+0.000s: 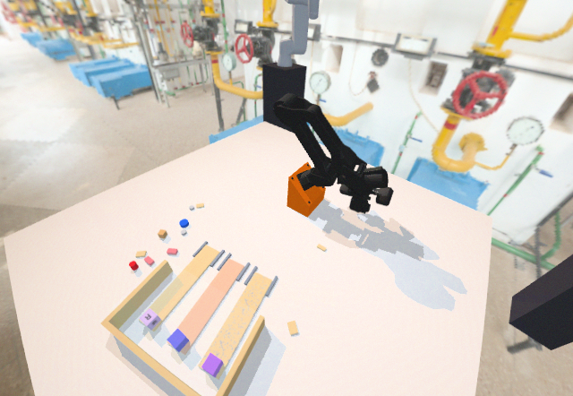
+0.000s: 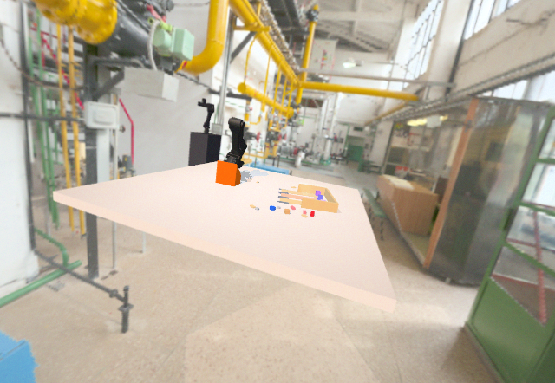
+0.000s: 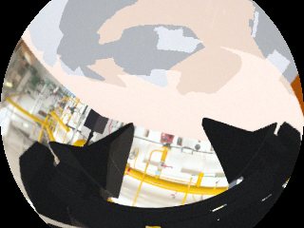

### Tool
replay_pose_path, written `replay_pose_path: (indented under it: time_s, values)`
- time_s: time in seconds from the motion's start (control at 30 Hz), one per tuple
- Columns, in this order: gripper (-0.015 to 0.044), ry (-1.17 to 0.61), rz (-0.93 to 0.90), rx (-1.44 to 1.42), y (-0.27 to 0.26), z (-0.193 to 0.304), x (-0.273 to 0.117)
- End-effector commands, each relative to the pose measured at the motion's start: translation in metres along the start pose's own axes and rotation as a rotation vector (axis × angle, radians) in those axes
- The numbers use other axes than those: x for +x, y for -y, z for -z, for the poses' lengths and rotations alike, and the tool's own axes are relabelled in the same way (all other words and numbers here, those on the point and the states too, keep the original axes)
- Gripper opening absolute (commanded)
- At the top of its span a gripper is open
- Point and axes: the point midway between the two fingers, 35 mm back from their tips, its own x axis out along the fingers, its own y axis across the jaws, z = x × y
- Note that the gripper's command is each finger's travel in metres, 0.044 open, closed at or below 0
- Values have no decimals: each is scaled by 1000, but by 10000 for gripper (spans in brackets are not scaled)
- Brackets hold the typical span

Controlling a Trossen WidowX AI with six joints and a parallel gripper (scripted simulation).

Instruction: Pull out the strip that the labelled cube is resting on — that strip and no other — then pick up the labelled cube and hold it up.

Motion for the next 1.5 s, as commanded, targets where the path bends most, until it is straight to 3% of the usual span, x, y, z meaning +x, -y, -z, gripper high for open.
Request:
replay_pose_path:
  time_s: [0.0,0.3,0.73,1.1,1.47]
  values:
    - [400,0,0,0,0,1,-1]
    - [400,3,0,-2,-6,11,-12]
    - [400,473,-75,-153,-59,-101,-46]
    - [400,876,-31,-207,-66,-190,-132]
    - [400,1218,80,-246,-39,-243,-253]
